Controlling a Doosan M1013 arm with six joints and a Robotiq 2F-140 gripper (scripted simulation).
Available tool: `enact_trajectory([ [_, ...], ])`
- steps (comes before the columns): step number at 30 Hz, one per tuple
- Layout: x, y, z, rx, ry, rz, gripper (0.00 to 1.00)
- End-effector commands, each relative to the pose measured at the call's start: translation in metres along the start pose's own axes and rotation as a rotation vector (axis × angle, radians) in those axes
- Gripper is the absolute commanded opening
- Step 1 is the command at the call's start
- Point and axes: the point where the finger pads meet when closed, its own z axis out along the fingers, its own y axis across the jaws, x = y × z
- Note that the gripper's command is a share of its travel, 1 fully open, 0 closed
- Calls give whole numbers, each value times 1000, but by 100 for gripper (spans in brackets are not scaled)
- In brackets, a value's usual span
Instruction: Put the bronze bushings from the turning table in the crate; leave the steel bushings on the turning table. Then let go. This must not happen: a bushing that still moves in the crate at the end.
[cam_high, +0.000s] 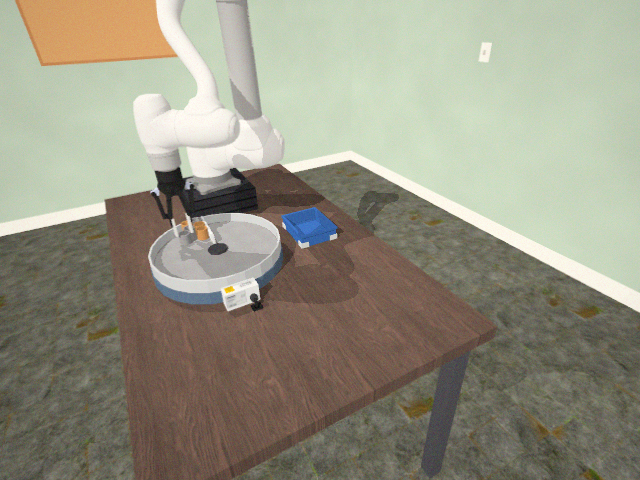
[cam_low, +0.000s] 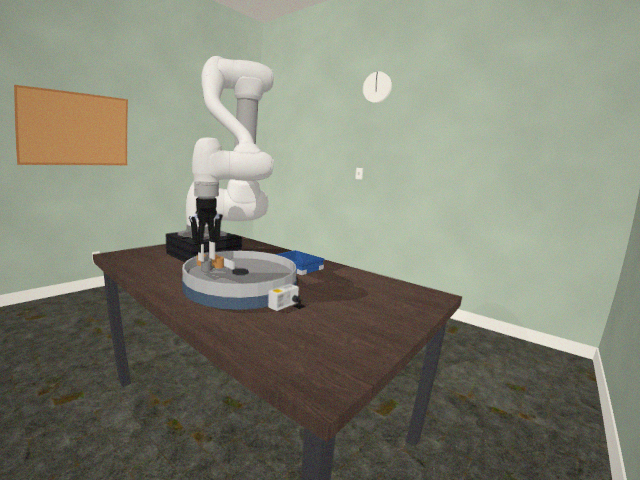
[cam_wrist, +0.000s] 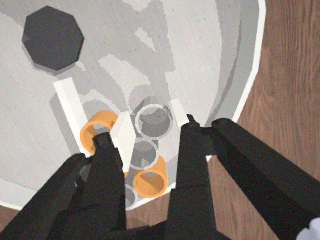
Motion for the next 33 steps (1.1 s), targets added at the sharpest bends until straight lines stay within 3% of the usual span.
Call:
enact_trajectory([
  [1, 0, 0, 2, 0, 0, 0, 28],
  [17, 0, 0, 22, 0, 0, 0, 28],
  [33, 0, 0, 23, 0, 0, 0, 28],
])
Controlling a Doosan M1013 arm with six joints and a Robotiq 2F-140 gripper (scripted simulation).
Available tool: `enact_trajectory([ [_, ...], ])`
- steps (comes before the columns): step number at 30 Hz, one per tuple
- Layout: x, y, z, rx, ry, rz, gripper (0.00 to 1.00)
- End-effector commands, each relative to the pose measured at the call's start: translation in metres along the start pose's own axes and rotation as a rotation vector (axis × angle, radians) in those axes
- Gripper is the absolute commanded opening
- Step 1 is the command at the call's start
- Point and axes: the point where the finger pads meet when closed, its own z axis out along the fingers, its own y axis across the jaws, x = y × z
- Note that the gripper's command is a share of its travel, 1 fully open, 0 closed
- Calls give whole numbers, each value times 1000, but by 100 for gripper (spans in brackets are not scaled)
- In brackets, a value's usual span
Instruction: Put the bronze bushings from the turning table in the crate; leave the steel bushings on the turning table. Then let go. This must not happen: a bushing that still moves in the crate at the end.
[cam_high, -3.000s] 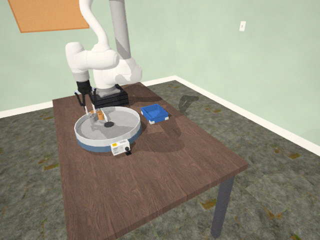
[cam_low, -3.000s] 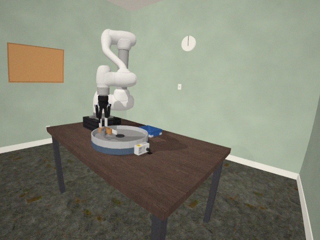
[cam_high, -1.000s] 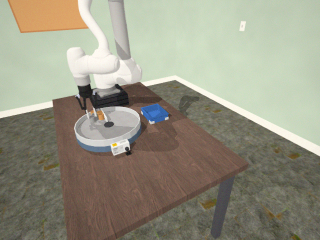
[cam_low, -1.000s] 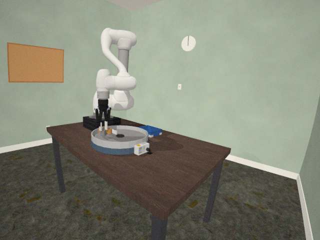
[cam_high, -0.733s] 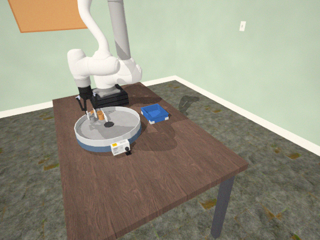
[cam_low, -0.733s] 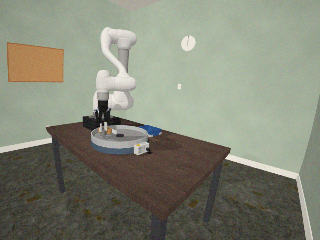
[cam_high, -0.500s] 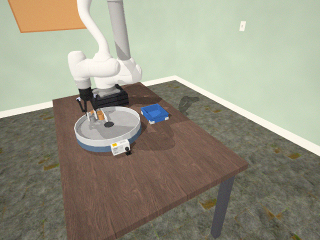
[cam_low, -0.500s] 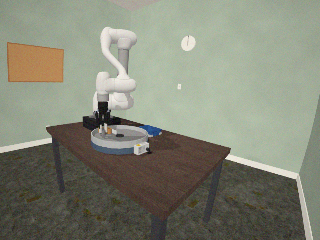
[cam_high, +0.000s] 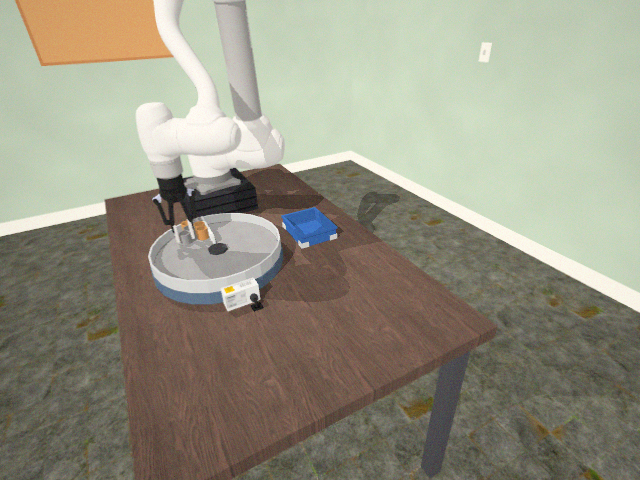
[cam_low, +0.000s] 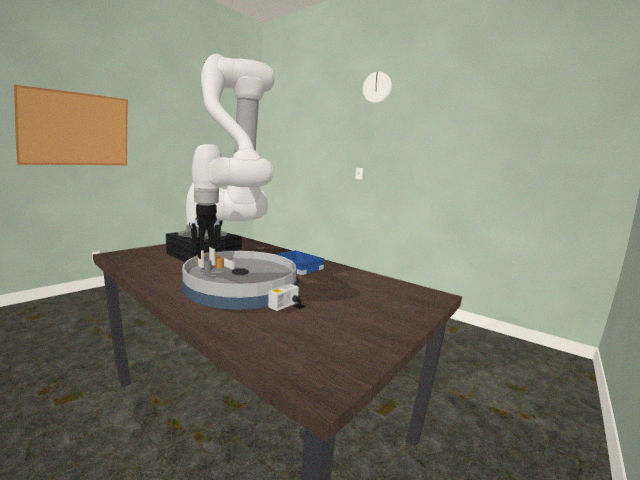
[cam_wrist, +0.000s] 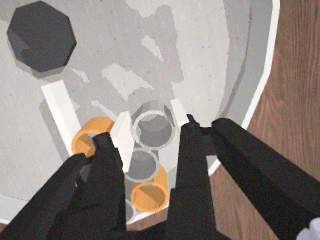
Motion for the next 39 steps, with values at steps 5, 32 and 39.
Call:
enact_trajectory([
  [5, 0, 0, 0, 0, 0, 0, 28],
  [32, 0, 0, 0, 0, 0, 0, 0],
  [39, 0, 0, 0, 0, 0, 0, 0],
])
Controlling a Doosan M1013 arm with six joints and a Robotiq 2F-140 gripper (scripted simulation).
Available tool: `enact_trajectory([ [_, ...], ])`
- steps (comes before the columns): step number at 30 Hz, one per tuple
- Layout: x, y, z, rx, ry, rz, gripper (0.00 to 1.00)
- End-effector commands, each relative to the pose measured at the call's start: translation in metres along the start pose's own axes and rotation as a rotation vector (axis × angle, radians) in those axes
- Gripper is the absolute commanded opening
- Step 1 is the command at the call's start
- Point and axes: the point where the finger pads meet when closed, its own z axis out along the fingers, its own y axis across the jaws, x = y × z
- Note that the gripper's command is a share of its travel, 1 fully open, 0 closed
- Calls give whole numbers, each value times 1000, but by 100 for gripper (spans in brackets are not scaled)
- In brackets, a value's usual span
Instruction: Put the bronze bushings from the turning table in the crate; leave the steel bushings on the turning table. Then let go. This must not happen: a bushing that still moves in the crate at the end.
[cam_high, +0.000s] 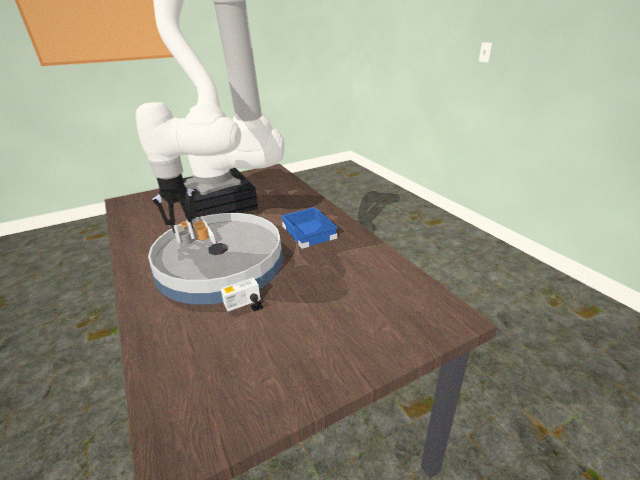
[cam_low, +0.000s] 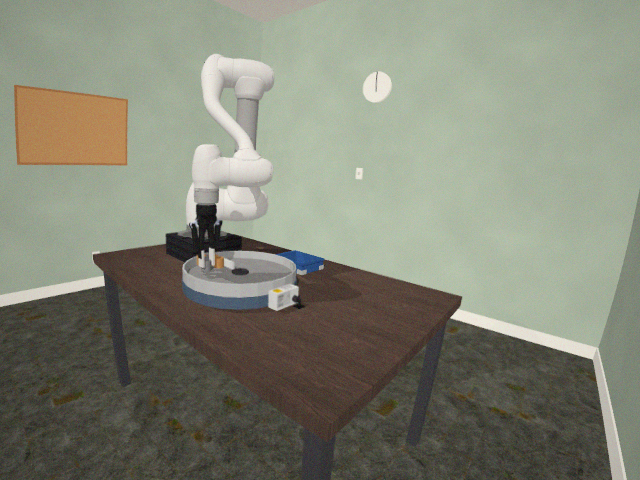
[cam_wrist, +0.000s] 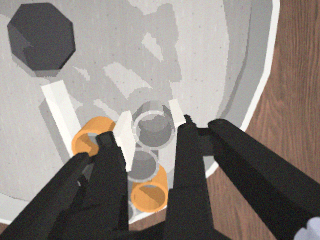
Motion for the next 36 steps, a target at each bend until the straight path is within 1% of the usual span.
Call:
enact_trajectory([
  [1, 0, 0, 0, 0, 0, 0, 0],
  [30, 0, 0, 0, 0, 0, 0, 0],
  [36, 0, 0, -3, 0, 0, 0, 0],
])
